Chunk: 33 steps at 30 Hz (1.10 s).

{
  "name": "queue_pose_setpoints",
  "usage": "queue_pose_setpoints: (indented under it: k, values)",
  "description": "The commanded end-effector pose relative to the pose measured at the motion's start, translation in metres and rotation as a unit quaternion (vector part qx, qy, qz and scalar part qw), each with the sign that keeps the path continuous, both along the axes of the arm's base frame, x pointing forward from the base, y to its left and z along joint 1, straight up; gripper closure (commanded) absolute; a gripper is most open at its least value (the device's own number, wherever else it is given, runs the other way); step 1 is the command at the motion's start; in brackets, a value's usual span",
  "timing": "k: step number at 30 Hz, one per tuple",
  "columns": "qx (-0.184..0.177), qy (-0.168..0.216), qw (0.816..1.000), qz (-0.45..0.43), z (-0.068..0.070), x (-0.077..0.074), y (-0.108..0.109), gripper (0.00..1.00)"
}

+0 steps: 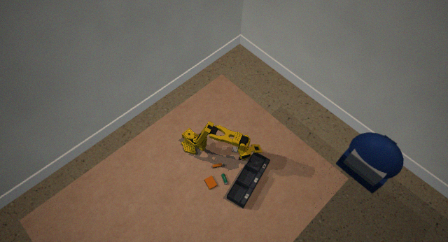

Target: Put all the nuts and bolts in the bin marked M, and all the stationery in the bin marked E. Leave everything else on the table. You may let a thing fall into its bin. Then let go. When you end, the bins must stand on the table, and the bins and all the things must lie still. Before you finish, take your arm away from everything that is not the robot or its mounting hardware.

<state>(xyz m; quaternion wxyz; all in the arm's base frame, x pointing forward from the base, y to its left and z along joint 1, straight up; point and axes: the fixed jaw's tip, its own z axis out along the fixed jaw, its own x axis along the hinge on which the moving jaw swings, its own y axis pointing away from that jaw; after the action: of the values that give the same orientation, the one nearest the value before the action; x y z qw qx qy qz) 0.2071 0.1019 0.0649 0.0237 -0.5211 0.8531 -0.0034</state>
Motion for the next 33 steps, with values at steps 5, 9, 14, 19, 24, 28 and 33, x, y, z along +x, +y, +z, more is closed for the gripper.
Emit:
queue_pose_setpoints:
  k: [5,9,14,19,24,28,33]
  values:
    - [0.023,-0.034,0.998,-0.054,0.009,0.013,0.012,1.00]
    - [0.028,-0.038,0.996,-0.073,0.009,0.016,0.015,1.00]
    - [0.039,-0.047,0.991,-0.116,0.009,0.022,0.021,1.00]
    - [0.045,-0.051,0.988,-0.138,0.009,0.025,0.025,1.00]
    - [0.046,-0.051,0.988,-0.141,0.009,0.026,0.025,1.00]
    - [0.047,-0.052,0.987,-0.142,0.009,0.026,0.025,1.00]
    - [0.052,-0.055,0.984,-0.159,0.010,0.029,0.028,1.00]
